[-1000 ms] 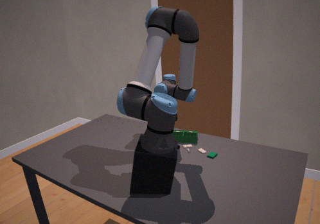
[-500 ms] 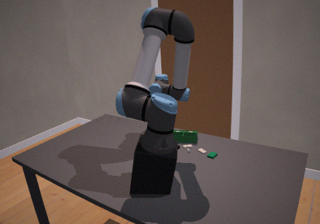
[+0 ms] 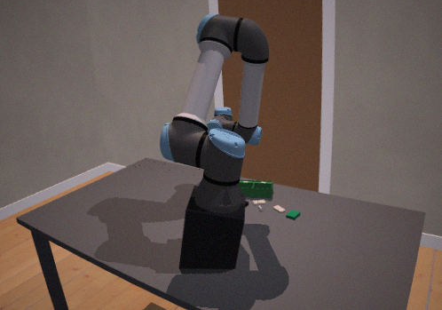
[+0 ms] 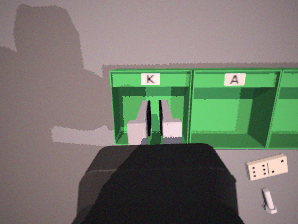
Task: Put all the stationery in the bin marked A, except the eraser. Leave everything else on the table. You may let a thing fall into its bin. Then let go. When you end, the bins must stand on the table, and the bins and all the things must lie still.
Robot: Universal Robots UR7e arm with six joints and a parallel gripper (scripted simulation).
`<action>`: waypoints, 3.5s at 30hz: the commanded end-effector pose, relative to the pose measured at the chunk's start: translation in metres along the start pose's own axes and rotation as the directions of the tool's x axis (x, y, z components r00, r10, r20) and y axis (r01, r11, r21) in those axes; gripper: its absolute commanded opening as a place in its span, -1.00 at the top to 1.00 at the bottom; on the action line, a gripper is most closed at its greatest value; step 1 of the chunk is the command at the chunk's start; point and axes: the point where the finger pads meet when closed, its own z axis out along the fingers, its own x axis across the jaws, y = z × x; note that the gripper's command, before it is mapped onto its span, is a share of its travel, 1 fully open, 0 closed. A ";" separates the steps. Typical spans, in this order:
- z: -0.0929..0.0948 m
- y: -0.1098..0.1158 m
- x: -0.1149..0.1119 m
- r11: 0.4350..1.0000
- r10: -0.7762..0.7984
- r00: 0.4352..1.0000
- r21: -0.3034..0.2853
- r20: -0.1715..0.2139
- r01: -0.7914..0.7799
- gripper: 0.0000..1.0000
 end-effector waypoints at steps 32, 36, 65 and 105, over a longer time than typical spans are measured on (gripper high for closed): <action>0.039 -0.002 0.000 1.000 0.000 1.000 0.006 -0.001 0.000 0.39; 0.039 -0.002 0.000 1.000 0.000 1.000 0.006 -0.001 0.000 0.39; 0.039 -0.002 0.000 1.000 0.000 1.000 0.006 -0.001 0.000 0.39; -0.021 -0.003 0.000 1.000 0.000 1.000 0.008 -0.001 0.000 0.39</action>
